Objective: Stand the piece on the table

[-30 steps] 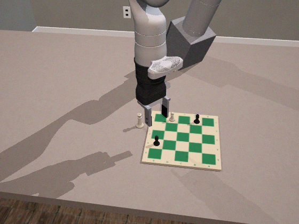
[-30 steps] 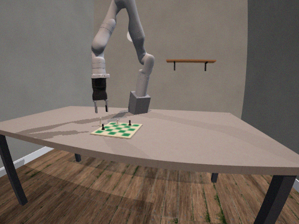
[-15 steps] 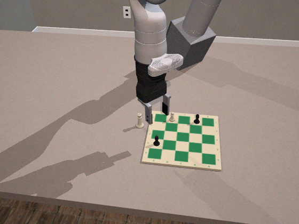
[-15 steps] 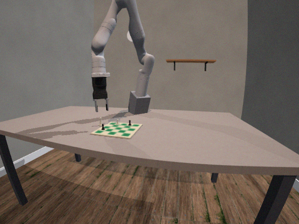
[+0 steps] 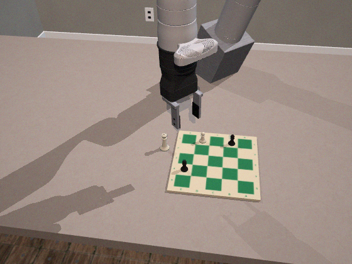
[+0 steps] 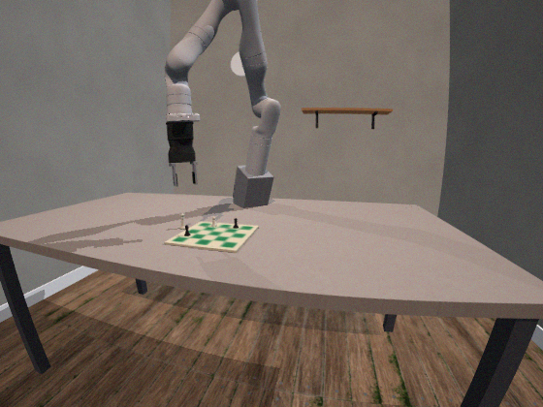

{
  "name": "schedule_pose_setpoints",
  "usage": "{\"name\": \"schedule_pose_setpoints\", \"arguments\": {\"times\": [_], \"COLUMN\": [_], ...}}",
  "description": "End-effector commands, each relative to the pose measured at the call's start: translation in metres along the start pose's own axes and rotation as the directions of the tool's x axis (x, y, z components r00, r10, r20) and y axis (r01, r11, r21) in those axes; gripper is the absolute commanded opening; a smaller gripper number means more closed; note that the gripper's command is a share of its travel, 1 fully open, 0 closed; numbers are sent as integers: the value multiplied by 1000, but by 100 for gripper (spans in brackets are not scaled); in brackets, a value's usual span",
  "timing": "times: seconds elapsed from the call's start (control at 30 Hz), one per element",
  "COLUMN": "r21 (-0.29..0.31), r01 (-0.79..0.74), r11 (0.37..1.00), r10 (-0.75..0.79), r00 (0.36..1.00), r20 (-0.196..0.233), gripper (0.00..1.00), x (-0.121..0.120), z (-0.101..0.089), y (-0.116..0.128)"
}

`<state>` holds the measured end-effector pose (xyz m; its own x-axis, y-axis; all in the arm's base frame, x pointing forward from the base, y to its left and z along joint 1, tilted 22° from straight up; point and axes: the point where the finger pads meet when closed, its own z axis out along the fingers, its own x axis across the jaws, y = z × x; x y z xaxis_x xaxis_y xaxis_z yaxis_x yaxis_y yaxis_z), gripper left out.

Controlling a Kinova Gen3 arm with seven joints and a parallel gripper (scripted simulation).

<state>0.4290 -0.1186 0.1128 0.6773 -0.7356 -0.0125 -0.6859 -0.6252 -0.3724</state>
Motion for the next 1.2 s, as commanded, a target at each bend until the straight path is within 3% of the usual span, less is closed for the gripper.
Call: {"name": "schedule_pose_setpoints", "arguments": {"times": [0.0, 1.17], "r21": [4, 4], "r01": [3, 3], "r11": [1000, 1000], "r10": [-3, -3], "r00": [1000, 1000], "r20": [-25, -25], "gripper": [100, 100], "x": [6, 6], "z": [-17, -24], "y": [-2, -2]}}
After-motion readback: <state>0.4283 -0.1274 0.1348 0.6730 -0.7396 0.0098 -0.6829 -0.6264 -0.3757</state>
